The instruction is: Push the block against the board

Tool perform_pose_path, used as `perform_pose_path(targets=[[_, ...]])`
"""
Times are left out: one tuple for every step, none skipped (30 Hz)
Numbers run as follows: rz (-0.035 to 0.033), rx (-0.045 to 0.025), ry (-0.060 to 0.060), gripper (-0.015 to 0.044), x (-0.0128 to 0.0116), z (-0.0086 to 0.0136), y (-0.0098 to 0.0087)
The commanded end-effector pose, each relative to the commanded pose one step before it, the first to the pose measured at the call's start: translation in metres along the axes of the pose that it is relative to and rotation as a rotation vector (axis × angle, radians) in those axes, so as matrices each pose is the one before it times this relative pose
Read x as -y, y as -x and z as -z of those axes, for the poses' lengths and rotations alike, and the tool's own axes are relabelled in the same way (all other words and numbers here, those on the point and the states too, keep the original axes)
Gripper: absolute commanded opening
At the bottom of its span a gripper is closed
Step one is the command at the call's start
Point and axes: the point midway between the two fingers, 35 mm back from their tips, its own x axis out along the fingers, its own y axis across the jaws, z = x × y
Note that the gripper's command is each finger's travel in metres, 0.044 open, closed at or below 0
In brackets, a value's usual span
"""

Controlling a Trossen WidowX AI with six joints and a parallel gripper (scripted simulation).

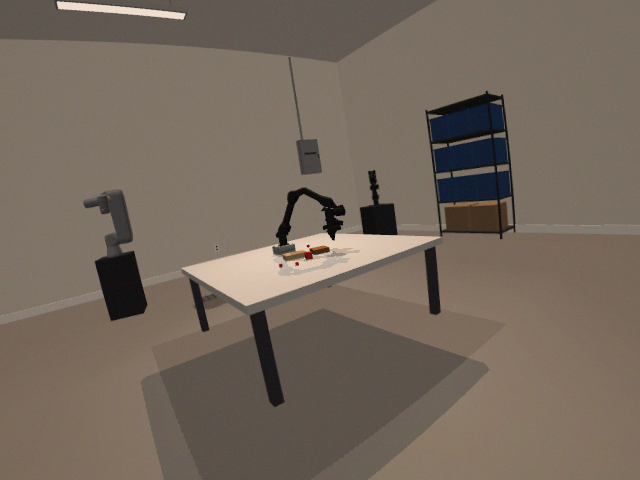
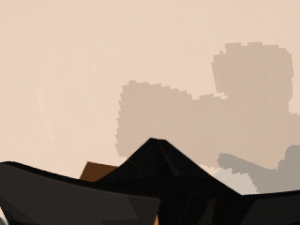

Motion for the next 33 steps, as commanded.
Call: perform_pose_path(targets=[[0.00253,-0.00481,-0.0019,0.0,-0.00019,0.00091,0.00585],[0.00001,-0.00016,0.0009,0.0,0.00011,0.00208,-0.00003],[0.00003,-0.00049,0.0026,0.0,0.00022,0.00623,-0.00011],[0.00002,-0.00073,0.0039,0.0,0.00004,0.00935,-0.00026],[0.0,-0.00049,0.0026,0.0,-0.00017,0.00622,-0.00024],[0.0,-0.00016,0.0009,0.0,-0.00009,0.00207,-0.00009],[0.0,0.0,0.0,0.0,0.0,0.0,0.0],[0.00001,0.00001,0.0,0.0,0.00024,-0.00015,-0.00308],[0.00003,0.00001,0.0,0.0,0.00058,-0.00034,-0.00923],[0.00001,-0.00002,0.0,0.0,0.00054,-0.00016,-0.01529],[-0.00004,-0.00006,0.0,0.0,0.0,0.00034,-0.01515],[-0.00004,-0.00006,0.0,0.0,-0.00026,0.00044,-0.00901],[-0.00002,-0.00002,0.0,0.0,-0.00013,0.00019,-0.00299],[0.0,0.0,0.0,0.0,0.0,0.0,0.0],[0.0,0.0,0.0,0.0,0.0,0.0,0.0],[0.0,-0.00001,0.0,0.0,0.00004,0.00018,0.0],[0.00001,-0.00003,0.0,0.0,0.00007,0.00036,0.00001],[0.00001,-0.00004,0.0,0.0,0.0001,0.00053,0.00001],[0.00001,-0.00006,0.0,0.0,0.00014,0.00071,0.00002],[0.00001,-0.00007,0.0,0.0,0.00017,0.00088,0.00002],[0.00002,-0.00008,0.0,0.0,0.00019,0.00102,0.00002],[0.00002,-0.00008,0.0,0.0,0.0002,0.00107,0.00002],[0.00002,-0.00008,0.0,0.0,0.00019,0.00108,0.00002],[0.00002,-0.00008,0.0,0.0,0.00019,0.00108,0.00002],[0.00002,-0.00008,0.0,0.0,0.00019,0.00108,0.00002],[0.00002,-0.00008,0.0,0.0,0.00018,0.00108,0.00002],[0.00001,-0.00008,0.0,0.0,0.00018,0.00108,0.00002],[0.00001,-0.00008,0.0,0.0,0.00017,0.00108,0.00002],[0.00001,-0.00008,0.0,0.0,0.00017,0.00108,0.00002],[0.00001,-0.00008,0.0,0.0,0.00016,0.00108,0.00002],[0.00001,-0.00009,0.0,0.0,0.00016,0.00109,0.00002],[0.00001,-0.00009,0.0,0.0,0.00016,0.00109,0.00002],[0.00001,-0.00009,0.0,0.0,0.00015,0.00109,0.00002]])
